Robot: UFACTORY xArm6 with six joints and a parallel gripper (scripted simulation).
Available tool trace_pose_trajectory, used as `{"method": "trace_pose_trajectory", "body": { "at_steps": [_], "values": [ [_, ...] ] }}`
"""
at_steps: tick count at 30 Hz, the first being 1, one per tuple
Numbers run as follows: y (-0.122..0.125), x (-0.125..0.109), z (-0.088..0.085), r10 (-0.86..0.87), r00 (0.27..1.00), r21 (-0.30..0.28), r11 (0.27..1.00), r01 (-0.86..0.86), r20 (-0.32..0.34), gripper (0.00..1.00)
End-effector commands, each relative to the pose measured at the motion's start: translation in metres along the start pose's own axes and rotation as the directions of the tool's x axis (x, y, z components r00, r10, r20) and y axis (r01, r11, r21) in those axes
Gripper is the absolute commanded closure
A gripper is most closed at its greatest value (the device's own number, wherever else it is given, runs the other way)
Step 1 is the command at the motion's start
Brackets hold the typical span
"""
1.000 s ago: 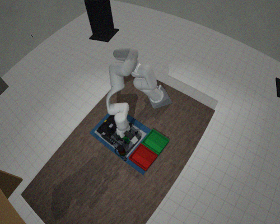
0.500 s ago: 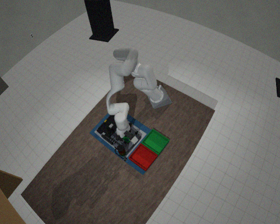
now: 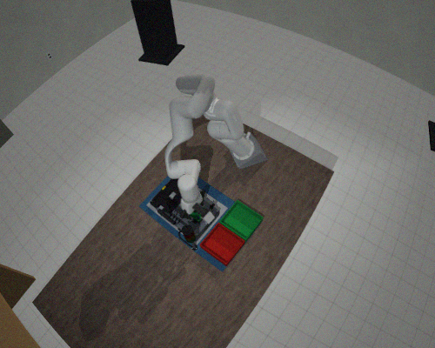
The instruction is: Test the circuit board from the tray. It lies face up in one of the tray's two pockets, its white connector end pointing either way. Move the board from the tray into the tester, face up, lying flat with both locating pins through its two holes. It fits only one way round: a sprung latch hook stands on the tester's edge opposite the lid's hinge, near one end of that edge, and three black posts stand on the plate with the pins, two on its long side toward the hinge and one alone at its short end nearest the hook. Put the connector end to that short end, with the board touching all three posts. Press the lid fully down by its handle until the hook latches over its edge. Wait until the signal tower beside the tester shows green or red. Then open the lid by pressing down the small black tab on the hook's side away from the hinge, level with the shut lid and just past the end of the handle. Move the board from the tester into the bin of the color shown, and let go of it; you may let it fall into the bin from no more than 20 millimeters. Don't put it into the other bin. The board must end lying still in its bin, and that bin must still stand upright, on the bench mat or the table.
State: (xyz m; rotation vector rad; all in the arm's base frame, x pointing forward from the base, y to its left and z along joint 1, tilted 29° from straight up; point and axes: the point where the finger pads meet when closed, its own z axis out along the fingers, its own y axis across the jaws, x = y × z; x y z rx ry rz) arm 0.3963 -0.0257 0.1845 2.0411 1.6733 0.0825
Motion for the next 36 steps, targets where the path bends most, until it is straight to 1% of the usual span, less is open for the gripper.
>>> {"method": "trace_pose_trajectory", "body": {
  "at_steps": [1,6,10,13,16,18,21,24,33,35,36],
  "values": [
    [0.001,0.0,-0.001,0.001,1.0,-0.003,1.0,-0.001,-0.001,0.0],
    [0.001,0.0,-0.008,0.001,1.0,-0.003,1.0,-0.001,-0.001,0.0],
    [0.001,0.0,-0.025,0.001,1.0,-0.003,1.0,-0.001,-0.001,0.0],
    [0.001,0.0,-0.045,0.001,1.0,-0.003,1.0,-0.001,-0.001,0.0],
    [0.001,0.0,-0.07,0.001,1.0,-0.003,1.0,-0.001,-0.001,0.0],
    [0.001,0.0,-0.07,0.001,1.0,-0.003,1.0,-0.001,-0.001,0.0],
    [0.001,0.0,-0.099,0.001,1.0,-0.003,1.0,-0.001,-0.001,0.0],
    [0.001,0.0,-0.119,0.001,1.0,-0.003,1.0,-0.001,-0.001,0.0],
    [0.001,0.0,-0.185,0.001,1.0,-0.003,1.0,-0.001,-0.001,0.0],
    [0.001,0.0,-0.185,0.001,1.0,-0.003,1.0,-0.001,-0.001,0.0],
    [0.001,0.0,-0.195,0.001,1.0,-0.003,1.0,-0.001,-0.001,0.0]
  ]
}}
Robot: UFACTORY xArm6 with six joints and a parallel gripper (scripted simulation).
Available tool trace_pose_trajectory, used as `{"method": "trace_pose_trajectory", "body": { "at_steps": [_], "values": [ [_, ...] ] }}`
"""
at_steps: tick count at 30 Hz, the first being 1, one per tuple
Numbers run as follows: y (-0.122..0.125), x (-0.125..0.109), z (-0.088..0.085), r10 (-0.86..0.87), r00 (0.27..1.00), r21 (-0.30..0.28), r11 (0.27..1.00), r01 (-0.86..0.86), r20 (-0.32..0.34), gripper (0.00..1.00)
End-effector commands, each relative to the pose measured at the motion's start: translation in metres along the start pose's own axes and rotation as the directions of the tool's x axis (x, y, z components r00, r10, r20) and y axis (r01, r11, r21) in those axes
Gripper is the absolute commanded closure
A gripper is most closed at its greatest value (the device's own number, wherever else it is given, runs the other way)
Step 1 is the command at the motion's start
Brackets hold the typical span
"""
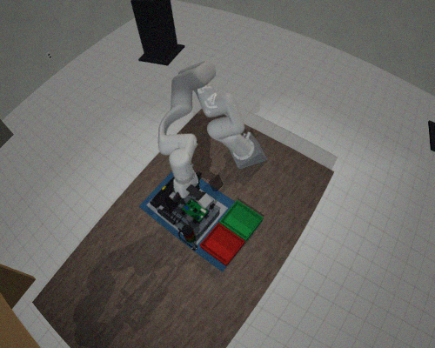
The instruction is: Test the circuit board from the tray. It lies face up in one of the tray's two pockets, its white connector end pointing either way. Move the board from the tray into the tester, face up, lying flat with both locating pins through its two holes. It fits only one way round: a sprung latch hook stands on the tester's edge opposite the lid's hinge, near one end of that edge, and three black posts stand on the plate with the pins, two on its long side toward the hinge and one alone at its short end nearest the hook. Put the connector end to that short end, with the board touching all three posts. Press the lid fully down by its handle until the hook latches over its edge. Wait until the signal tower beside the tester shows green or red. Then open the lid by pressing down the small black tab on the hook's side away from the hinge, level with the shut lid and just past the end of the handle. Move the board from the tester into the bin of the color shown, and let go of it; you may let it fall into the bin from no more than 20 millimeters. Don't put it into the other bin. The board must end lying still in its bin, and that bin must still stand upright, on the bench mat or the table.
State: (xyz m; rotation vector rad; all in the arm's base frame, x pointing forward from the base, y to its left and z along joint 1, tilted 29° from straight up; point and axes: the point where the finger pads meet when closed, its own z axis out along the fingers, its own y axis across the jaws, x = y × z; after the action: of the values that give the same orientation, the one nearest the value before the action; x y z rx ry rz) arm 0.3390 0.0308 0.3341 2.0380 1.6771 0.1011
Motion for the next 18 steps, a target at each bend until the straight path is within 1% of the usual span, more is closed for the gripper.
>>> {"method": "trace_pose_trajectory", "body": {
  "at_steps": [1,5,9,13,18],
  "values": [
    [-0.001,0.0,-0.034,0.001,1.0,0.005,1.0,-0.001,0.01,0.0],
    [-0.001,0.001,-0.063,0.001,1.0,0.005,1.0,-0.001,0.01,0.0],
    [-0.001,0.001,-0.081,0.001,1.0,0.005,1.0,-0.001,0.01,0.0],
    [-0.001,0.001,-0.088,0.001,1.0,0.005,1.0,-0.001,0.01,0.0],
    [-0.001,0.001,-0.089,0.001,1.0,0.005,1.0,-0.001,0.01,0.0]
  ]
}}
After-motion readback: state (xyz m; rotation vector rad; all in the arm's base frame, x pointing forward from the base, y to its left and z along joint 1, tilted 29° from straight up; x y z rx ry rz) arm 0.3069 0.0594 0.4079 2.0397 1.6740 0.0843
